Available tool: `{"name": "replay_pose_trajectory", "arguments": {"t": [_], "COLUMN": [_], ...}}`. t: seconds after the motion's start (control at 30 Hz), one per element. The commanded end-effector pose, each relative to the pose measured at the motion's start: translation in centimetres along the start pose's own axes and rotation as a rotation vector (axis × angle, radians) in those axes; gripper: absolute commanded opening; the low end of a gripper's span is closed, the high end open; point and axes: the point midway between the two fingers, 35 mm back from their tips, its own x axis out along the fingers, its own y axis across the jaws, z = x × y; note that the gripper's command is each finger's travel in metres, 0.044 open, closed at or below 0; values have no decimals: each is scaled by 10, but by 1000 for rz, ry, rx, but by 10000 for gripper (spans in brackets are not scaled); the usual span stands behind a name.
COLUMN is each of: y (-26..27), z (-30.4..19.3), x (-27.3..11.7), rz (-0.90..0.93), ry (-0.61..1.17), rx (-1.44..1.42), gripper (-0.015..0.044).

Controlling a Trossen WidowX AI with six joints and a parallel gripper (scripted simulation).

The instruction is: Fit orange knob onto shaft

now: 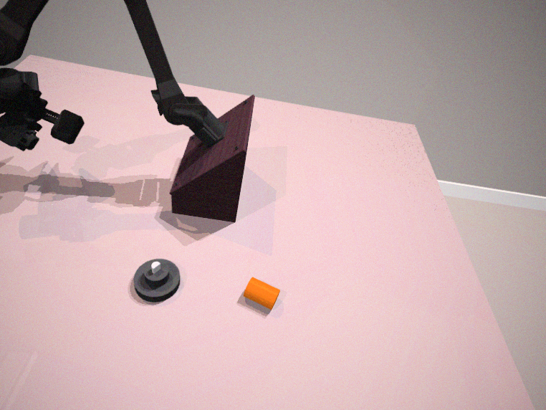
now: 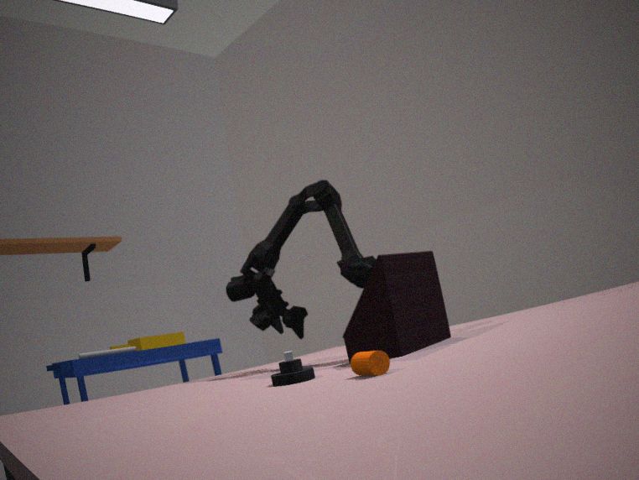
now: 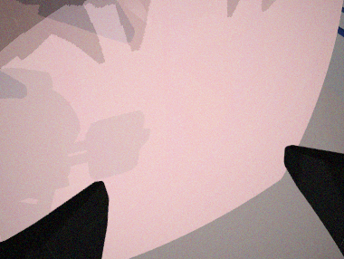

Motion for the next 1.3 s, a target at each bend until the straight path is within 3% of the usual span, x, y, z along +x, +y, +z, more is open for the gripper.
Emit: {"name": "replay_pose_trajectory", "arguments": {"t": [0.0, 0.3, 0.6, 0.9, 1.27], "y": [22, 98, 199, 316, 455], "z": [69, 173, 225, 213, 133], "x": [-22, -100, -196, -280, -343], "rz": [57, 128, 172, 161, 19], "ry": [-155, -402, -592, -665, -671], "rx": [-121, -408, -642, -911, -1223], "gripper": [440, 440, 440, 440, 440]}}
